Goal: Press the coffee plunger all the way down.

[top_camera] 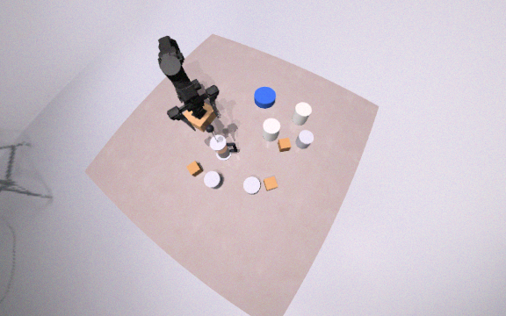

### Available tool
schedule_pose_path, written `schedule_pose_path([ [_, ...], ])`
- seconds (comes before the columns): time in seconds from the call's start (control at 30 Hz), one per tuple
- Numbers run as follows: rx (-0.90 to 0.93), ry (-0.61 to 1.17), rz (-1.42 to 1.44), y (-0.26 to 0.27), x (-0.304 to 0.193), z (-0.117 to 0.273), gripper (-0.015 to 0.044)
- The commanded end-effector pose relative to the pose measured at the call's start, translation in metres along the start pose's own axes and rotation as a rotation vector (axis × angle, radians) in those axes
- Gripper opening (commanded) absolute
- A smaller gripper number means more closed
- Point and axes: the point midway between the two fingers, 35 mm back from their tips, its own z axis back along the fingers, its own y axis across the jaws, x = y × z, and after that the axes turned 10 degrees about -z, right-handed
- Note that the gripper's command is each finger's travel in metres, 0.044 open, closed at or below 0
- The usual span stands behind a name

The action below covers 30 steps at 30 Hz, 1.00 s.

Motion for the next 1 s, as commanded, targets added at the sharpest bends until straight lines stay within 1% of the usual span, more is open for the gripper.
schedule_pose_path([
  [0.0,-0.003,0.006,-0.005,-0.001,-0.001,-0.007,0.0440],
  [0.4,-0.002,0.005,-0.004,0.000,-0.002,-0.023,0.0440],
  [0.77,-0.002,0.005,-0.004,0.000,-0.002,-0.023,0.0151],
  [0.9,-0.002,0.005,-0.004,0.000,-0.002,-0.023,0.0125],
  [0.97,-0.002,0.005,-0.004,0.000,-0.002,-0.023,0.0122],
])
